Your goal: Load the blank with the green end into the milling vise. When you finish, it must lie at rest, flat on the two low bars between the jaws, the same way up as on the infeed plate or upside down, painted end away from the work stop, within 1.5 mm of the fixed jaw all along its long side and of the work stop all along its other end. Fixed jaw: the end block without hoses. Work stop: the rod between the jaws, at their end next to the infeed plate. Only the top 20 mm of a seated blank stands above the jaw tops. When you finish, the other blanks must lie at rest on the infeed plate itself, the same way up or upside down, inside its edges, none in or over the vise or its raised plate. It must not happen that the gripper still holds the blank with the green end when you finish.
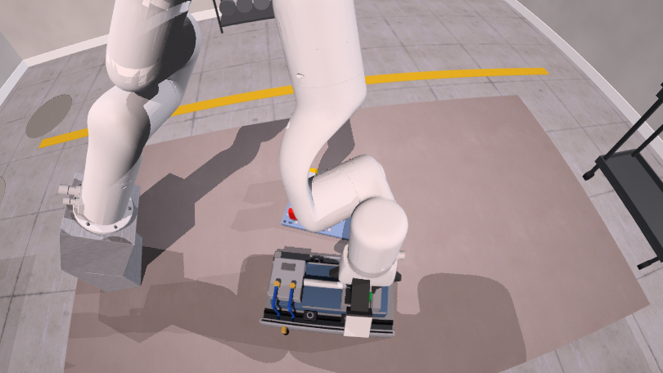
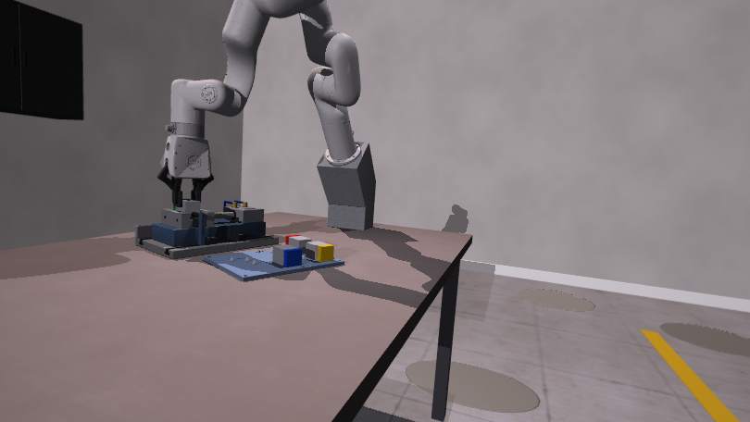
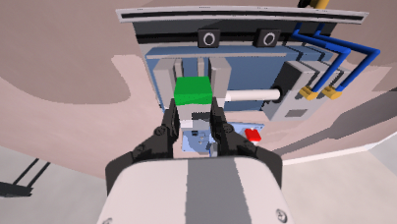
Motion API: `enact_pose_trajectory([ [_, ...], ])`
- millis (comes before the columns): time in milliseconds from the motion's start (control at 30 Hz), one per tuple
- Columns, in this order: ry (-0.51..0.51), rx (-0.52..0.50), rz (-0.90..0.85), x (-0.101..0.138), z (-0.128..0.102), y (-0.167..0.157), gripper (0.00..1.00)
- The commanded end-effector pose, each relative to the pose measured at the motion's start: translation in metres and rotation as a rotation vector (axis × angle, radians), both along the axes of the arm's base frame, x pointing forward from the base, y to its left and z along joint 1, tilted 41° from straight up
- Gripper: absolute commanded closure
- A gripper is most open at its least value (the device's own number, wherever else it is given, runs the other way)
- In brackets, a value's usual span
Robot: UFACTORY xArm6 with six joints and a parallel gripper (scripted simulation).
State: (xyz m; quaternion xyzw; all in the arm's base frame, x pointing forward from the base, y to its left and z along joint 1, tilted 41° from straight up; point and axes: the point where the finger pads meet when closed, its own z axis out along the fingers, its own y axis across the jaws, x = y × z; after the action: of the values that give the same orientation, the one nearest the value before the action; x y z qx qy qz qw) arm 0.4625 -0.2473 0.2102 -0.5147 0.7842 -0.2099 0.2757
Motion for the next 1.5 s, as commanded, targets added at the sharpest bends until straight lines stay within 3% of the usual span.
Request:
enact_pose_trajectory([
  [0,-0.003,-0.002,-0.001,0.0004,0.0015,-0.0006,1.00],
  [1467,-0.003,-0.002,-0.001,0.0063,0.0027,0.0045,1.00],
])
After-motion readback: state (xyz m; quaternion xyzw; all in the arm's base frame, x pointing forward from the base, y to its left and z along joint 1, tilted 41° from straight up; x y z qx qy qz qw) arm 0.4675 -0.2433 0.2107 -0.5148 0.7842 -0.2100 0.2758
